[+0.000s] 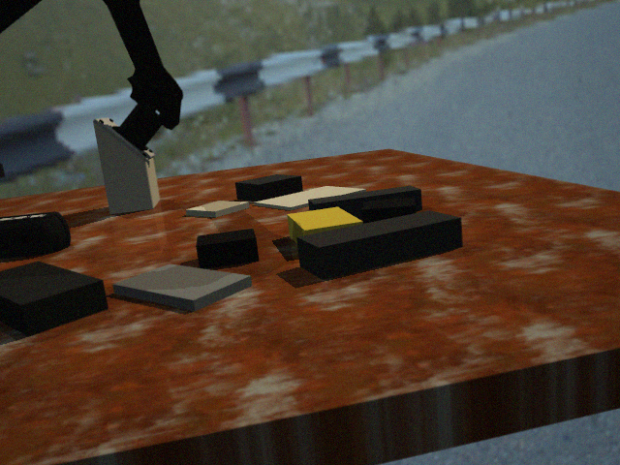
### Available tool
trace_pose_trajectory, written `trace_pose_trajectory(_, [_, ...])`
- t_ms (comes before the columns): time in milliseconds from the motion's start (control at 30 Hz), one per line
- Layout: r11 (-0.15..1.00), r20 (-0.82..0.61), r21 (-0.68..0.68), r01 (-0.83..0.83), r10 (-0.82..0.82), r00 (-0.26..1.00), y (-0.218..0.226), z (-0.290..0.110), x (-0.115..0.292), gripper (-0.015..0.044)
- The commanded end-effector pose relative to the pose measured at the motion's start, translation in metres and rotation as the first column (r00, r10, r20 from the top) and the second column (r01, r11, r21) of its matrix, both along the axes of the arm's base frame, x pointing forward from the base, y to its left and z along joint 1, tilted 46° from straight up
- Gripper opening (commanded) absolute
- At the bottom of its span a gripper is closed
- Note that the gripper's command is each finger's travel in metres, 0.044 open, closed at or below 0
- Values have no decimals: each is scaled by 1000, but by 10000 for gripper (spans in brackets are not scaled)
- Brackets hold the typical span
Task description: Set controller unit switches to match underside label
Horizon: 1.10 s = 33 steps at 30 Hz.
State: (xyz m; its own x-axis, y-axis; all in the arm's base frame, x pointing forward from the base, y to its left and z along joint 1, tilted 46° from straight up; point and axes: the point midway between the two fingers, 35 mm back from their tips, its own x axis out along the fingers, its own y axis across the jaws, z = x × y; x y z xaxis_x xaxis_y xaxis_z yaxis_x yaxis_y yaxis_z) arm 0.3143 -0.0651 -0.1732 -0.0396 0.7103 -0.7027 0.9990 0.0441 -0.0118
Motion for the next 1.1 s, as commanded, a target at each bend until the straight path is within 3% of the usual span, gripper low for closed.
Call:
trace_pose_trajectory(0, [1000, 6, -2, -1, 1, 1000, -3, 6, 1, 335])
trace_pose_trajectory(1067, [1000, 6, -3, -1, 1, 1000, -12, 26, 2, 335])
